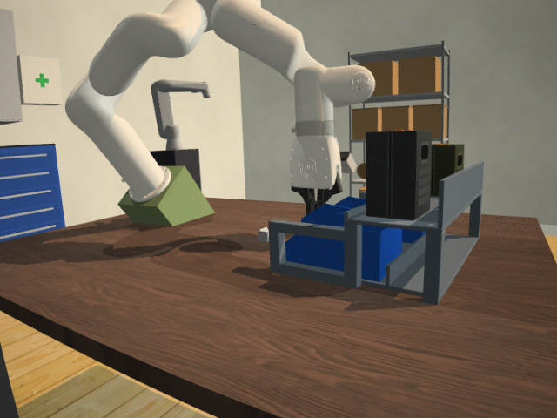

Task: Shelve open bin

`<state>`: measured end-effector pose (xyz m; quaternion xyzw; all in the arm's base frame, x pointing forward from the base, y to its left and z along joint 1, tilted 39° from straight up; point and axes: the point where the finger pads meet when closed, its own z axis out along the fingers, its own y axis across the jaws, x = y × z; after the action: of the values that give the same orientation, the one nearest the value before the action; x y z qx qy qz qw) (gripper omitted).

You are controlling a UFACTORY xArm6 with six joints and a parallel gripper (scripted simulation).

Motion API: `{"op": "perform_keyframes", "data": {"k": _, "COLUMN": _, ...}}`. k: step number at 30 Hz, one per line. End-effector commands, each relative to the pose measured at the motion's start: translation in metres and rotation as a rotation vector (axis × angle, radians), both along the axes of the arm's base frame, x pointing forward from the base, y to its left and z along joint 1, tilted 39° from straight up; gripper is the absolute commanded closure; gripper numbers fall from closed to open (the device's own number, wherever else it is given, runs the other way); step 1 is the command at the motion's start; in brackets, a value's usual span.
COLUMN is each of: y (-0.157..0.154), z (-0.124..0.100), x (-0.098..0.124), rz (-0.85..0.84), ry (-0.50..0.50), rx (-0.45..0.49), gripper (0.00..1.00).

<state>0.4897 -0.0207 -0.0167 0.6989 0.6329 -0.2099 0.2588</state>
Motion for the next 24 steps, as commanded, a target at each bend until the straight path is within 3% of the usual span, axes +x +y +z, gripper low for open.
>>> {"op": "perform_keyframes", "data": {"k": 1, "y": 0.0009, "z": 0.0016, "x": 0.0044, "rz": 0.001, "ry": -0.002, "rx": 0.001, "gripper": 1.0}}
{"op": "perform_keyframes", "data": {"k": 24, "y": 0.0003, "z": 0.0026, "x": 0.0142, "rz": 0.001, "ry": -0.002, "rx": 0.001, "gripper": 1.0}}
